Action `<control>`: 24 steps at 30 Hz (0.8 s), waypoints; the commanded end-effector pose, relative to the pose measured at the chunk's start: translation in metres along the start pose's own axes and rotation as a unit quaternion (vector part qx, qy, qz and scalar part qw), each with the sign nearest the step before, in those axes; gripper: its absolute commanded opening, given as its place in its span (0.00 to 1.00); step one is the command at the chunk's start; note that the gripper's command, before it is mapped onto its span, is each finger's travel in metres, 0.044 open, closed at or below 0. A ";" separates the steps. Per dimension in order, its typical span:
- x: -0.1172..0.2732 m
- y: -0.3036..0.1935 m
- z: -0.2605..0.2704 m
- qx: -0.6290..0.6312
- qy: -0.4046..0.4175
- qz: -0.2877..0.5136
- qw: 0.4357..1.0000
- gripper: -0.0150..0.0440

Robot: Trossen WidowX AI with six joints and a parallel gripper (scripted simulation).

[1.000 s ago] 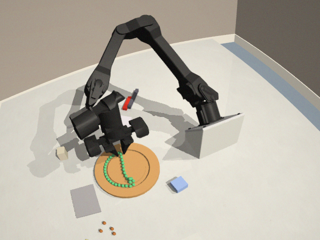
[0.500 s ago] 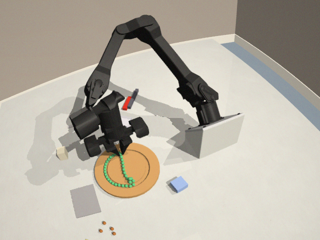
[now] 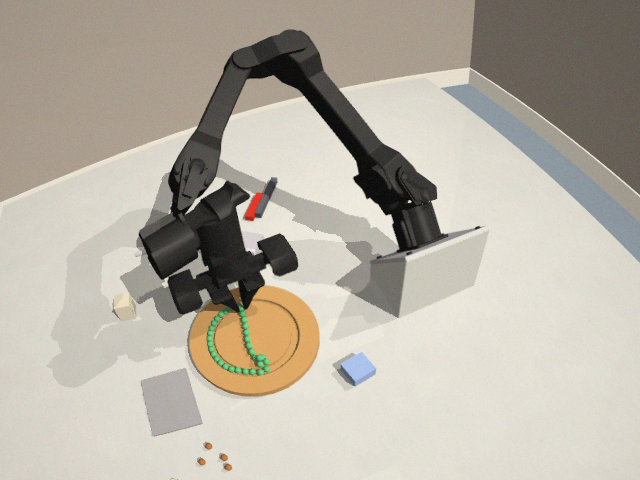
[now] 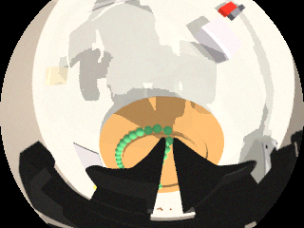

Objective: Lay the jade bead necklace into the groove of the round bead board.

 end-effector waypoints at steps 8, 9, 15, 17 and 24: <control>0.001 0.000 0.000 0.000 0.000 0.000 1.000 0.25; 0.002 0.000 0.000 0.001 0.000 -0.001 1.000 0.25; 0.006 0.000 -0.001 0.003 -0.001 -0.003 1.000 0.25; 0.006 0.002 -0.003 0.003 -0.001 -0.003 1.000 0.25; 0.006 0.008 -0.011 0.003 -0.001 -0.003 1.000 0.25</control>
Point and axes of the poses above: the point midway between the two fingers, 35 mm back from their tips, its own x axis back along the fingers, its own z axis across the jaws, y = z × x, the point moved 10 cm from there along x, back along the fingers, and after that the axes turned 9 degrees about x, right-handed, at the moved point
